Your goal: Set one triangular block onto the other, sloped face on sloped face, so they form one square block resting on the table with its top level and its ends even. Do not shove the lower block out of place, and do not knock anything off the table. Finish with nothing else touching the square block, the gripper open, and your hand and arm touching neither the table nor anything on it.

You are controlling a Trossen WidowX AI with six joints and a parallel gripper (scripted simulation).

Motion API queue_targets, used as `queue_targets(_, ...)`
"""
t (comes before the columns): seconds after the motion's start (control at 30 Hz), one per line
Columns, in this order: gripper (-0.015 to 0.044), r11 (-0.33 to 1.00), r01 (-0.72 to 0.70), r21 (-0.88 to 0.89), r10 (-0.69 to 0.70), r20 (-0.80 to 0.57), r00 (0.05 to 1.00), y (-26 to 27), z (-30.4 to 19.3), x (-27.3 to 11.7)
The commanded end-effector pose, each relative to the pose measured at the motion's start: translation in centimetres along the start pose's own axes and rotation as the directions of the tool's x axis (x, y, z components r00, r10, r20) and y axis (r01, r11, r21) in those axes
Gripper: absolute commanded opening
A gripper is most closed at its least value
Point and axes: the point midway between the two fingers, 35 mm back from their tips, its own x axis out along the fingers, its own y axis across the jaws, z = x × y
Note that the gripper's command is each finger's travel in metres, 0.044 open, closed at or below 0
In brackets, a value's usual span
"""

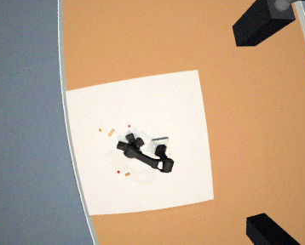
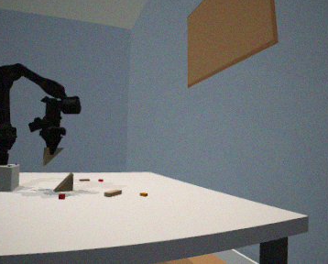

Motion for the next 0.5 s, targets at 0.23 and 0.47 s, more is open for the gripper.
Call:
queue_targets(0.23, 0.0000, 1.000, 0.002, 0.003, -0.002, -0.003, 1.000, -0.4, -2.3, 4.6)
queue_targets(0.47, 0.0000, 1.000, 0.002, 0.003, -0.002, -0.003, 1.000, -0.5, -2.5, 5.4)
